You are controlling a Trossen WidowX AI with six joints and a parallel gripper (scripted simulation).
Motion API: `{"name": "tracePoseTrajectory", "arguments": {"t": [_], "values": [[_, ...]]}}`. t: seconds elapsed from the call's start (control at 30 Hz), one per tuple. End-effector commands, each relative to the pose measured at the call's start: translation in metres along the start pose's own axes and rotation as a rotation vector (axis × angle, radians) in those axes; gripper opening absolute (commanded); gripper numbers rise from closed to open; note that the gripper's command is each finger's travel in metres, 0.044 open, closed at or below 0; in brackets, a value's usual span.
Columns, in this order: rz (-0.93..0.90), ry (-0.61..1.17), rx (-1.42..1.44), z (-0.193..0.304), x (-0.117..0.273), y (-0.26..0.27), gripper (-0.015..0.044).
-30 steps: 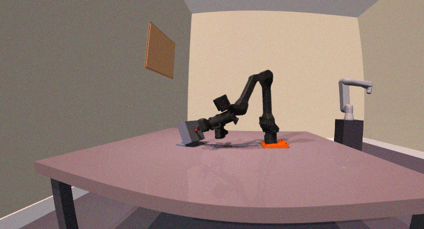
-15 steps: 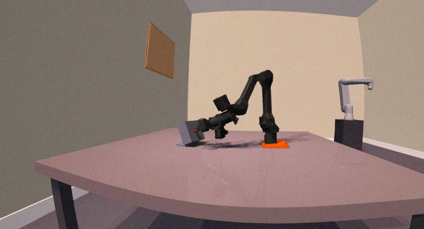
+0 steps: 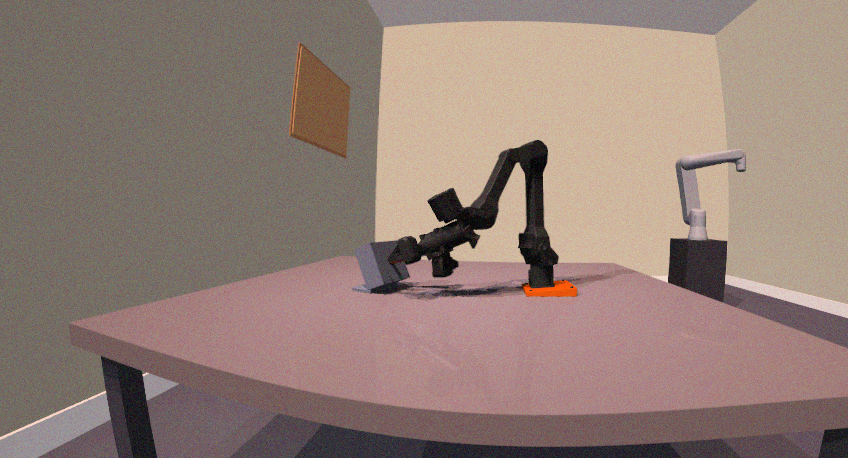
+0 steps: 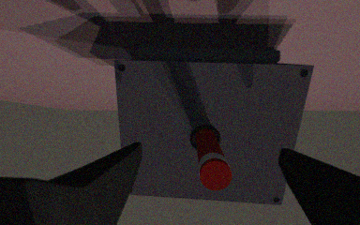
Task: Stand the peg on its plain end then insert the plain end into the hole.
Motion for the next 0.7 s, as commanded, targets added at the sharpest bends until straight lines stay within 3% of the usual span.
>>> {"name": "tracePoseTrajectory", "arguments": {"t": [0.0,0.67], "values": [[0.0,0.002,-0.007,0.001,0.007,-0.001,0.044],[0.0,-0.008,-0.011,-0.001,0.035,-0.006,0.044]]}}
Point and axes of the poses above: the point midway between the two fingers, 35 mm back from their tips, its own x axis back along the fingers, its own y axis across the jaws, z = x × y, the point moved 7 cm from there along x, back along the fingers, and after that the axes turned 1 degree about x, right-handed, at the moved point
